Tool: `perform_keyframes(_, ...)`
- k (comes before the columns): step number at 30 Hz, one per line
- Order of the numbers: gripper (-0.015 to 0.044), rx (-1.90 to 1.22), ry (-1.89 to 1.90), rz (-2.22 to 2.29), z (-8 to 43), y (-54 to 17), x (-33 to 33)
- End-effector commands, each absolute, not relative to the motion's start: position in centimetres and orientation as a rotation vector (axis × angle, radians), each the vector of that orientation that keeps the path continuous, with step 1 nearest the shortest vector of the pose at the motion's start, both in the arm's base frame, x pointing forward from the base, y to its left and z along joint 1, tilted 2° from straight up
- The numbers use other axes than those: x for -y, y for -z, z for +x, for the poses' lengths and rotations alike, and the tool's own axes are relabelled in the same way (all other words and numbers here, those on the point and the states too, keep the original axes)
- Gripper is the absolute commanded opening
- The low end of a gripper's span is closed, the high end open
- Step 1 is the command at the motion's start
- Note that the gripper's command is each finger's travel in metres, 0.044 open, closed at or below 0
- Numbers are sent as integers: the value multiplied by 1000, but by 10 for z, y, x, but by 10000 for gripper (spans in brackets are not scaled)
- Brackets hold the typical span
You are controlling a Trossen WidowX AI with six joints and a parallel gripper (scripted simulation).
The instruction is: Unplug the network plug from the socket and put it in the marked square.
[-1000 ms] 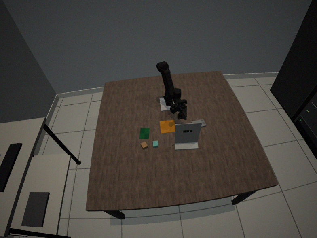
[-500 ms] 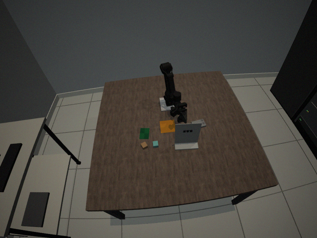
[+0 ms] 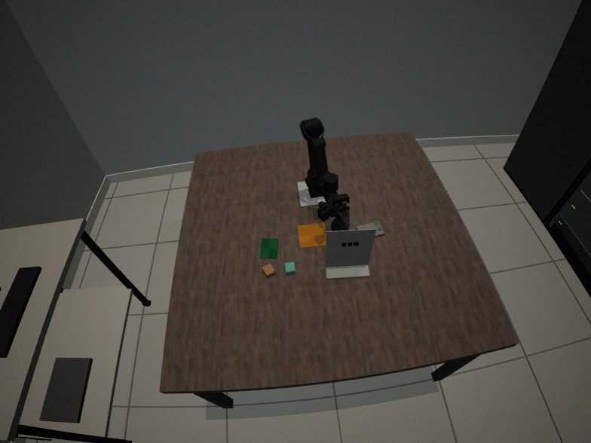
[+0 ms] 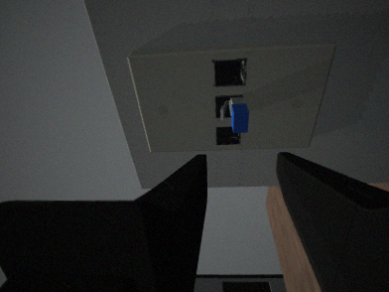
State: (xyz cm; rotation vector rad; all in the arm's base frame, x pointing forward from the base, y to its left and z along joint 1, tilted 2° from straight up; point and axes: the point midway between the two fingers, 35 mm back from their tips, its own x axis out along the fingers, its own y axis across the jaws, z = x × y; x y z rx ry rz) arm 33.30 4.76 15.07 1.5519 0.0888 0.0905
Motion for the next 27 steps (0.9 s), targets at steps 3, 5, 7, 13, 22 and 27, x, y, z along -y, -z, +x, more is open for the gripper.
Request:
perform_keyframes(3,156,-90,-94,1547,342,-151,-47)
perform_keyframes(5,156,-90,-95,1547,345,-151,-47)
perform_keyframes(7,156,-90,-94,1546,348,-151,-46)
perform_keyframes(13,156,-90,-93,1544,356,-151,-45)
perform_keyframes(22,156,-89,-94,1543,369,-151,-42)
perform_keyframes(27,156,-88,-96,1545,376,-150,-41)
